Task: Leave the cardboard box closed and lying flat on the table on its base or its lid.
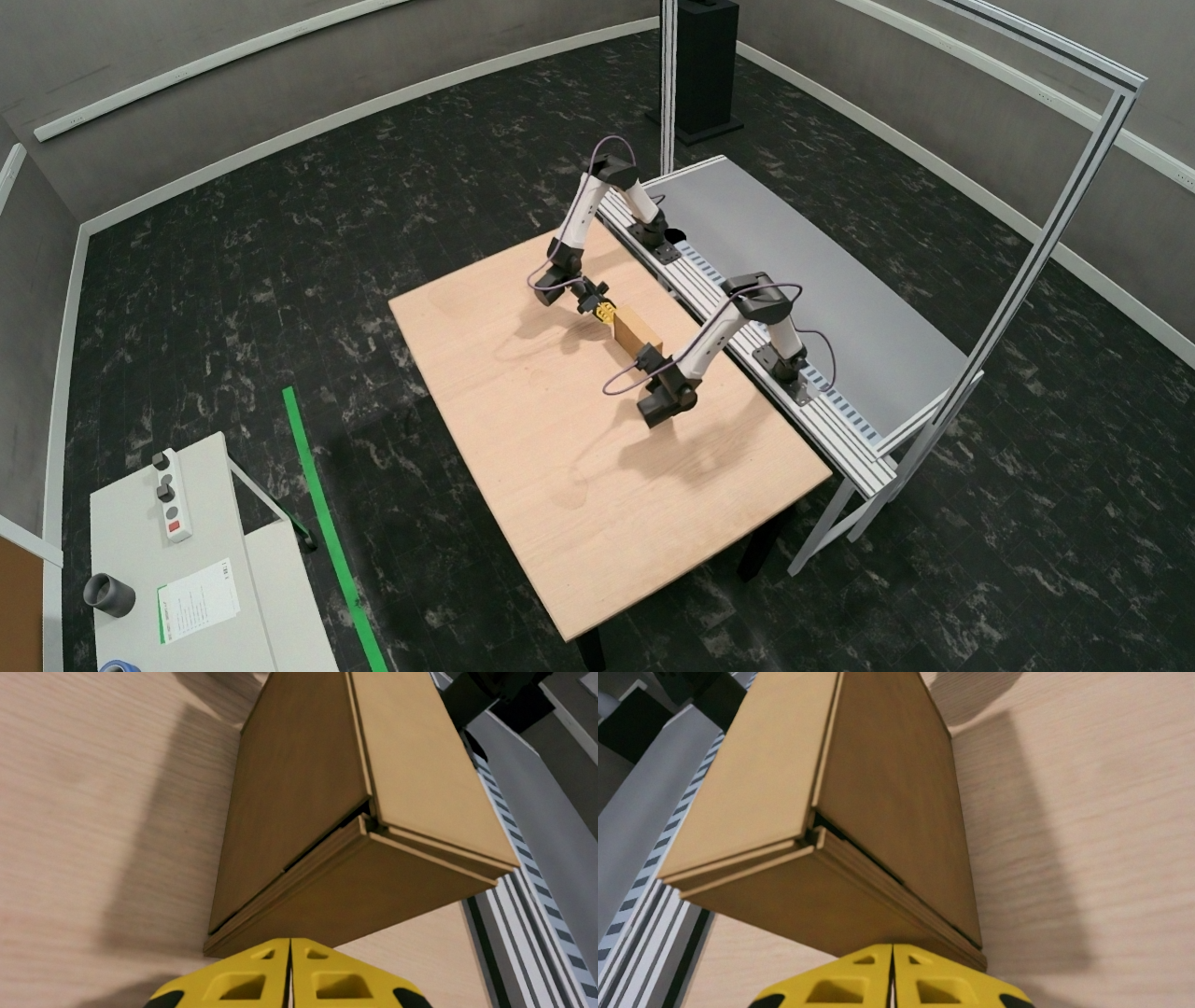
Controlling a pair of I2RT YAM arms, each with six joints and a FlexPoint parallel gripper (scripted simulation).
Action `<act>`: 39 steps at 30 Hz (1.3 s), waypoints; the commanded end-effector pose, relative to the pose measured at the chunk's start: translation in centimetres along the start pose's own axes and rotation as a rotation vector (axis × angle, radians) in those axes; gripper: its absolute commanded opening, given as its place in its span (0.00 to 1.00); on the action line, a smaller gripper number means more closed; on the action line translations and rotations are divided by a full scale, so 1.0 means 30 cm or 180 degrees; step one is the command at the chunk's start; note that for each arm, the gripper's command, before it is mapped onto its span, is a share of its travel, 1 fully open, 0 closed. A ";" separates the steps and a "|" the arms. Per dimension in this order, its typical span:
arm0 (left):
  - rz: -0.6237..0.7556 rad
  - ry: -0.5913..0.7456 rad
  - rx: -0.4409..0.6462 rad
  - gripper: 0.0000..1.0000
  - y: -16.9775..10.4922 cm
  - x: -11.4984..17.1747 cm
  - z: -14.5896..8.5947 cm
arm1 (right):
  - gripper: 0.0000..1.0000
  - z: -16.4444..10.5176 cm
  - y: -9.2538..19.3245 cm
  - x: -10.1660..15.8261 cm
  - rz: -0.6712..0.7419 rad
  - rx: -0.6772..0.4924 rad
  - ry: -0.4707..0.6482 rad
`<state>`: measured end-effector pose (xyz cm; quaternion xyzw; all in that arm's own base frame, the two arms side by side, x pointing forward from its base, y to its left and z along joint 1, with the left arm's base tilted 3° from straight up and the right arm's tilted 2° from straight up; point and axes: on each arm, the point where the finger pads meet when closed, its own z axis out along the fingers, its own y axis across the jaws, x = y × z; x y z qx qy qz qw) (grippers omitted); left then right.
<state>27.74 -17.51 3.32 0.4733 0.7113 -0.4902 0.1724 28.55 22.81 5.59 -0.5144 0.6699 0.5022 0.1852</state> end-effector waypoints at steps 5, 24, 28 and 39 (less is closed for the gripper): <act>0.0134 -0.0042 -0.0023 0.00 -0.015 -0.040 0.001 | 0.00 -0.008 0.018 -0.027 -0.0070 0.0025 -0.0062; 0.0131 -0.0043 -0.0022 0.00 -0.017 -0.041 0.008 | 0.00 -0.001 0.021 -0.029 -0.0075 0.0024 -0.0061; 0.0141 -0.0044 -0.0026 0.00 -0.015 -0.044 0.009 | 0.00 0.000 0.021 -0.030 -0.0074 0.0025 -0.0062; 0.0126 -0.0041 -0.0017 0.00 -0.019 -0.040 0.015 | 0.00 0.004 0.020 -0.032 -0.0077 0.0026 -0.0061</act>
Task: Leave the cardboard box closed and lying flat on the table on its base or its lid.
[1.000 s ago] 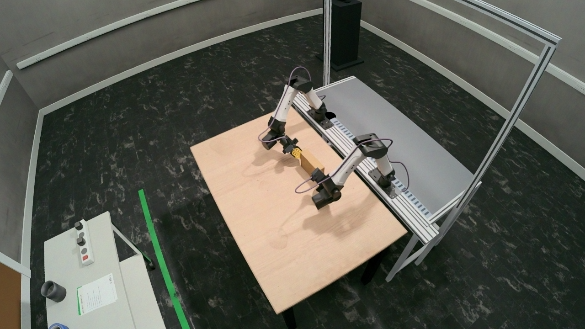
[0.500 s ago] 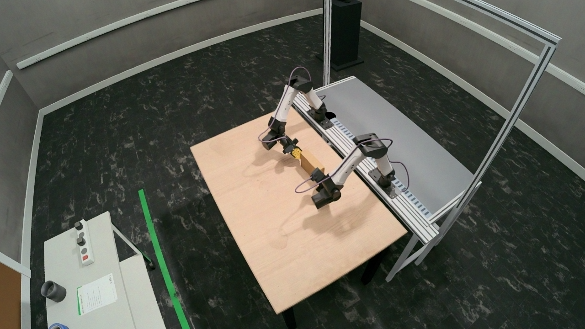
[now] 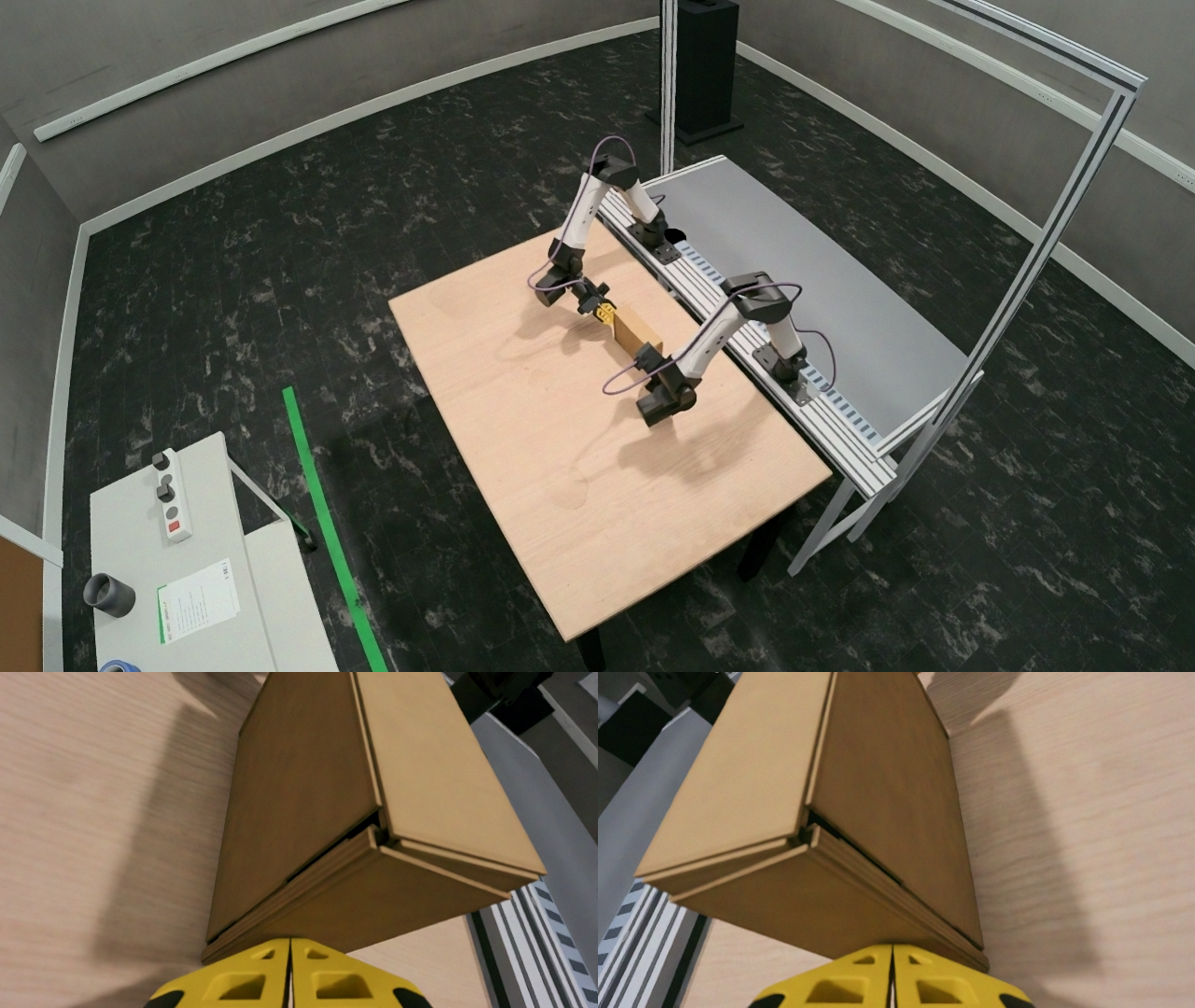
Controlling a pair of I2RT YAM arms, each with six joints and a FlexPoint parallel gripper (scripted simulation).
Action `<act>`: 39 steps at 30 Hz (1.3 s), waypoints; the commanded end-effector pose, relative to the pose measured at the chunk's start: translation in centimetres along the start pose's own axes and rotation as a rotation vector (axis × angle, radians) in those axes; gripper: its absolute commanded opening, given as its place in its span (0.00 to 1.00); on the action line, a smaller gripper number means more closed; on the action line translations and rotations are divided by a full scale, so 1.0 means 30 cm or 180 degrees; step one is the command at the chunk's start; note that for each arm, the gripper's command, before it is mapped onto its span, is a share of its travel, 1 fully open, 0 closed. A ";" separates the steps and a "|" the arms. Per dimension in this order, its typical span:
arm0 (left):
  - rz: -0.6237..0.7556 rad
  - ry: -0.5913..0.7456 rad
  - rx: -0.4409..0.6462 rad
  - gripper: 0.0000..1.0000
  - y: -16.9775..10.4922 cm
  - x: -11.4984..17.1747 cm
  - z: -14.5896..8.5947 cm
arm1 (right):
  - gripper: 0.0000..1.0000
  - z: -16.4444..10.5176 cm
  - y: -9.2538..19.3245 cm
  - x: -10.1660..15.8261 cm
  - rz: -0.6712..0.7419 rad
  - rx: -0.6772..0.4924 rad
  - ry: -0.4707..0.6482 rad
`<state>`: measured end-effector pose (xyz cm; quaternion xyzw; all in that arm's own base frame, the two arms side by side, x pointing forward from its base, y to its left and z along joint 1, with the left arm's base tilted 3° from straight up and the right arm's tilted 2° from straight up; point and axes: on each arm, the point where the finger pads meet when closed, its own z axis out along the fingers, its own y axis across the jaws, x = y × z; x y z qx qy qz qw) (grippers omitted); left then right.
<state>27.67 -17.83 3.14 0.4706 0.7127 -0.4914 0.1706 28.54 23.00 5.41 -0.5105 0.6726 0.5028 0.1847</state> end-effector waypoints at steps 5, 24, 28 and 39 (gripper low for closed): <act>0.0152 -0.0038 -0.0021 0.00 -0.019 -0.041 0.005 | 0.00 0.002 0.026 -0.034 -0.0110 0.0005 -0.0046; 0.0196 -0.0047 -0.0042 0.00 -0.011 -0.059 0.006 | 0.00 0.011 0.028 -0.036 -0.0109 0.0002 -0.0042; 0.0185 -0.0047 -0.0037 0.00 -0.013 -0.056 0.008 | 0.00 0.011 0.028 -0.037 -0.0109 0.0002 -0.0043; 0.0177 -0.0045 -0.0032 0.00 -0.015 -0.054 0.011 | 0.00 0.012 0.028 -0.037 -0.0109 0.0002 -0.0043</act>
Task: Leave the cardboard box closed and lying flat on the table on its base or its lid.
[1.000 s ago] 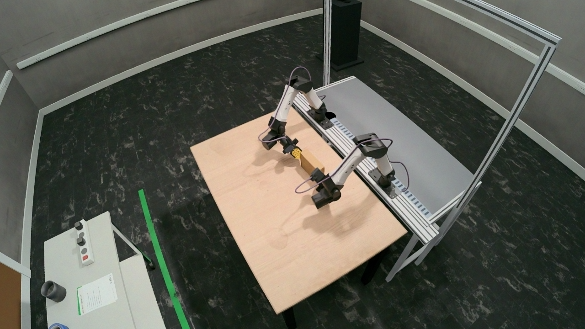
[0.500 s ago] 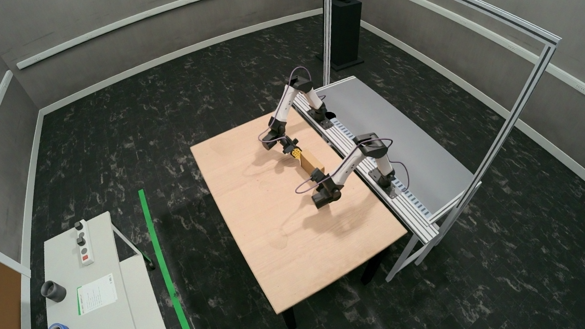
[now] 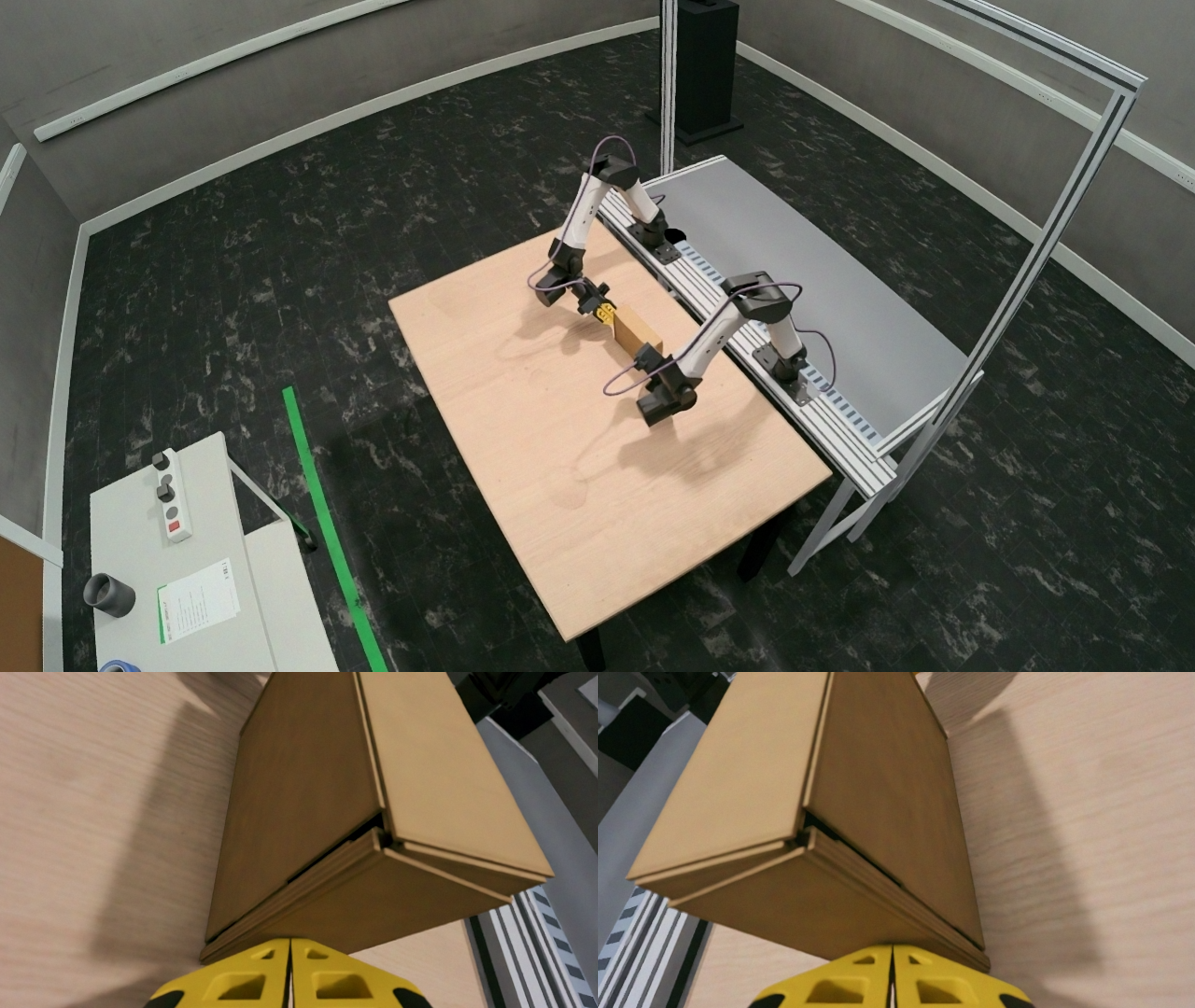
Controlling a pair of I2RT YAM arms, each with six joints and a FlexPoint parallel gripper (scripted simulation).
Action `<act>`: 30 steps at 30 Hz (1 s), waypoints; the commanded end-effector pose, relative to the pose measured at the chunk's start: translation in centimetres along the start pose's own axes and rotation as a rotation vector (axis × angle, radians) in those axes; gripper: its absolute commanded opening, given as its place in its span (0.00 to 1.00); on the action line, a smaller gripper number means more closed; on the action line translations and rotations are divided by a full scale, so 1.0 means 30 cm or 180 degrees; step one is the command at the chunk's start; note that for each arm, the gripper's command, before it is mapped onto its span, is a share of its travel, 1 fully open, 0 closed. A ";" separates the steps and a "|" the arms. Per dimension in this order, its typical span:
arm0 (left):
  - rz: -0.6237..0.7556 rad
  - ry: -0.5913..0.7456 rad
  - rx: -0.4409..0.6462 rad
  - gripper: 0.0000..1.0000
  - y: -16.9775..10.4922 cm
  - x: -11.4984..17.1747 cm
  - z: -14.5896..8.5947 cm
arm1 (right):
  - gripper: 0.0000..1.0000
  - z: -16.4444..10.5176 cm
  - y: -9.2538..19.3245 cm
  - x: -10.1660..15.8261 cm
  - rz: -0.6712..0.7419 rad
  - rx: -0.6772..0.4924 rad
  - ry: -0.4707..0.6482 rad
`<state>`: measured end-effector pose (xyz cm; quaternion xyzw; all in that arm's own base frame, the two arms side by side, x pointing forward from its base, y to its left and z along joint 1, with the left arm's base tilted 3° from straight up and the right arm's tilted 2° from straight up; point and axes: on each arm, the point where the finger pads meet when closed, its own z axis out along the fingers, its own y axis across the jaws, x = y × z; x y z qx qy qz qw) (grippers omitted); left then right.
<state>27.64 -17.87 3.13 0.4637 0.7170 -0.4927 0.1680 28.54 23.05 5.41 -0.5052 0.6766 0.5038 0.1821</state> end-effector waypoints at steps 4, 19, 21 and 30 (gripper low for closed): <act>0.0231 -0.0037 -0.0024 0.00 -0.015 -0.054 0.010 | 0.00 0.010 0.028 -0.035 -0.0155 -0.0005 -0.0039; 0.0286 -0.0049 -0.0051 0.00 -0.012 -0.087 -0.005 | 0.00 -0.007 0.021 -0.082 -0.0246 0.0031 -0.0063; 0.0238 -0.0038 -0.0027 0.00 -0.022 -0.085 -0.006 | 0.00 -0.011 0.028 -0.088 -0.0210 0.0016 -0.0054; 0.0217 -0.0034 -0.0017 0.00 -0.034 -0.095 -0.013 | 0.00 -0.018 0.040 -0.099 -0.0194 0.0010 -0.0051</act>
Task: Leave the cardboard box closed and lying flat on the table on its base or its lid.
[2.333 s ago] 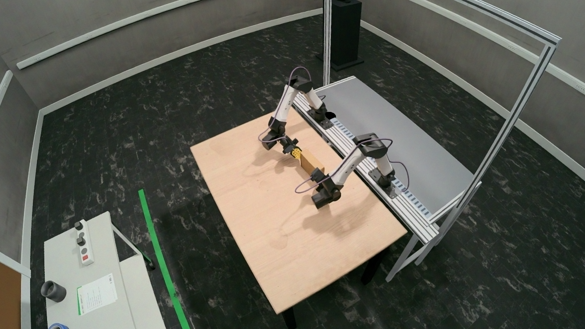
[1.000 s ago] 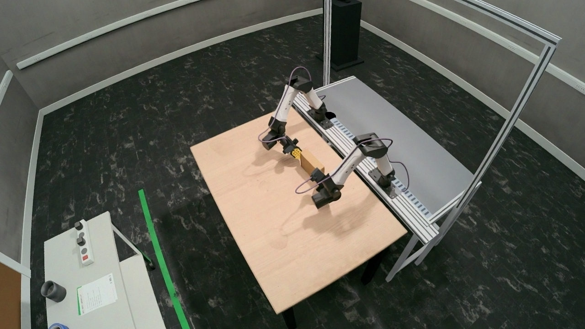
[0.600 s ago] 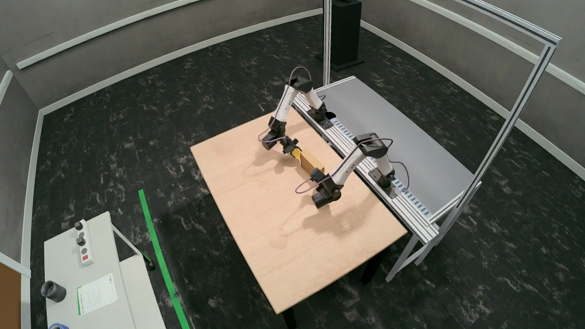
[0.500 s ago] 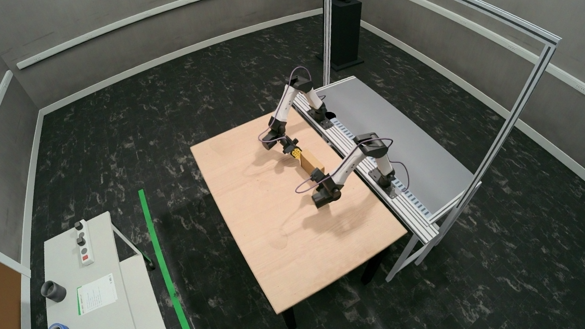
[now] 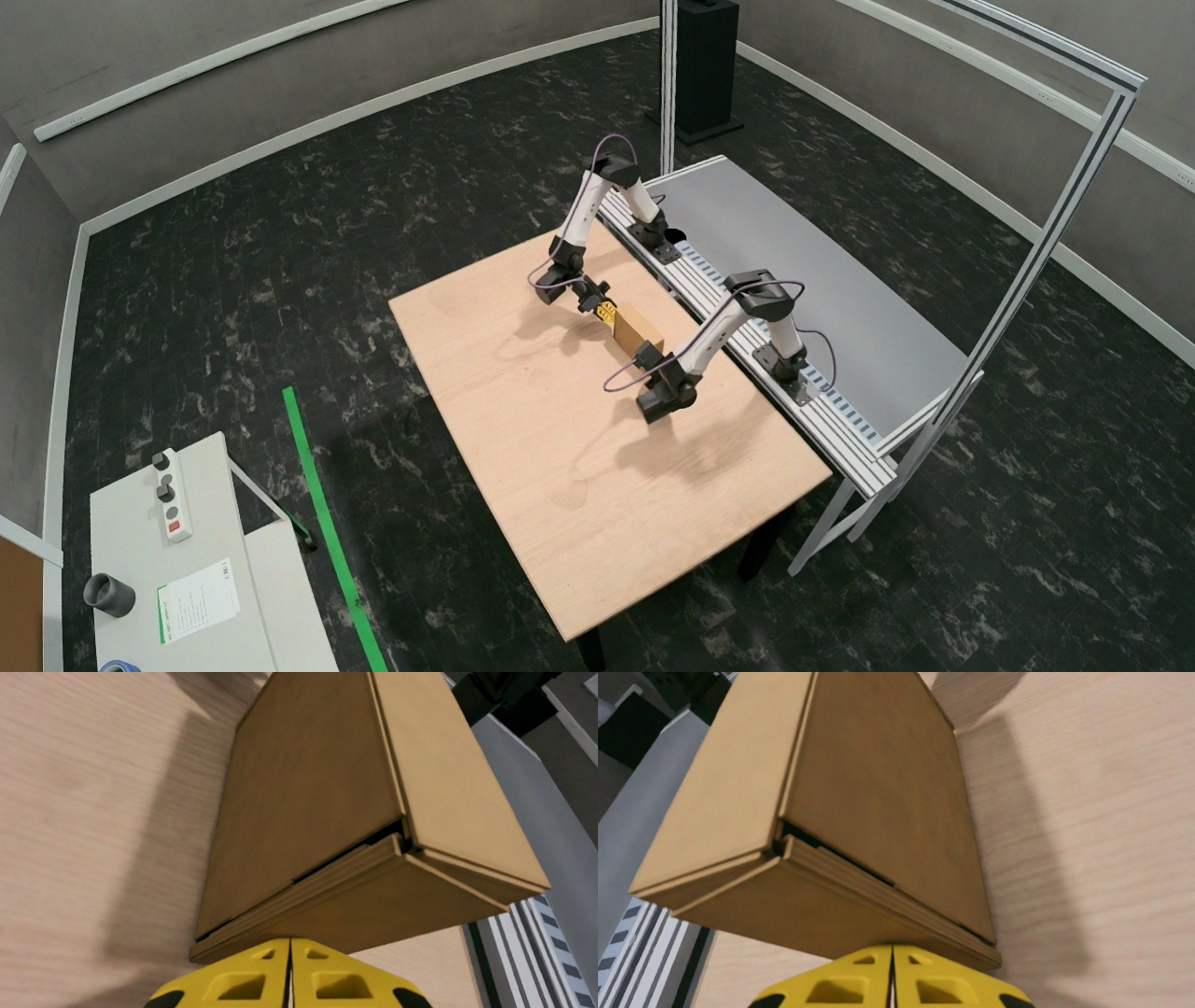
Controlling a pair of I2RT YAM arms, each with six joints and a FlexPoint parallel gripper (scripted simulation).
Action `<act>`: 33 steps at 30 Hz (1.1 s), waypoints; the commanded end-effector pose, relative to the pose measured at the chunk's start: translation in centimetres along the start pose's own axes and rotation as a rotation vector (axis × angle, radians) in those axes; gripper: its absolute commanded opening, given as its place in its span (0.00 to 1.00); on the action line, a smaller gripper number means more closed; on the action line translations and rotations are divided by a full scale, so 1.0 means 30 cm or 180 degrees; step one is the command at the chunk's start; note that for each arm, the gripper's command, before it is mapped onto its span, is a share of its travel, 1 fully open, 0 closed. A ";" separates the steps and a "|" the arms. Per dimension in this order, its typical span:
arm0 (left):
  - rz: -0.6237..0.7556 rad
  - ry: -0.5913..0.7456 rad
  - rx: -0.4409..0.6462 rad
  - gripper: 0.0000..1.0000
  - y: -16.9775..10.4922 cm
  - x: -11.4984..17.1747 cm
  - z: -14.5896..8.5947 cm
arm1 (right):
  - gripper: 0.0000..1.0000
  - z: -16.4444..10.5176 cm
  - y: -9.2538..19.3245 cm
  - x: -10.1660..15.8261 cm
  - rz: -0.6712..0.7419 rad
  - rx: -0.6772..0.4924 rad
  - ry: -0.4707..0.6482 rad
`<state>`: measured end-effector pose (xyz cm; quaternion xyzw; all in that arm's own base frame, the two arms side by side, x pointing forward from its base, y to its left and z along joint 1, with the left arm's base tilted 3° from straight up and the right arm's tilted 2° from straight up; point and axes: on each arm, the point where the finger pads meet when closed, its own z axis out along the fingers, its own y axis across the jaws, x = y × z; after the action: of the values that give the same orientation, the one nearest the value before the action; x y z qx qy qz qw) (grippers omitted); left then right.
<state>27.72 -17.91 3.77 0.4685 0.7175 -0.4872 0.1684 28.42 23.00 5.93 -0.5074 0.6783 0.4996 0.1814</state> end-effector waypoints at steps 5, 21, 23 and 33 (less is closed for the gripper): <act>0.0190 -0.0065 0.0004 0.00 -0.030 -0.086 -0.009 | 0.00 -0.015 0.036 -0.094 -0.0177 -0.0013 -0.0075; 0.0219 -0.0071 -0.0010 0.00 -0.040 -0.106 -0.020 | 0.00 -0.027 0.048 -0.115 -0.0199 -0.0004 -0.0079; 0.0229 -0.0073 -0.0015 0.00 -0.039 -0.108 -0.021 | 0.00 -0.028 0.047 -0.117 -0.0210 0.0000 -0.0082; 0.0254 -0.0077 -0.0028 0.00 -0.037 -0.106 -0.020 | 0.00 -0.030 0.043 -0.123 -0.0256 0.0021 -0.0092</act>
<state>27.91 -17.92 5.01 0.4706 0.7172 -0.4846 0.1715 28.50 23.01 7.29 -0.5092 0.6781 0.4974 0.1829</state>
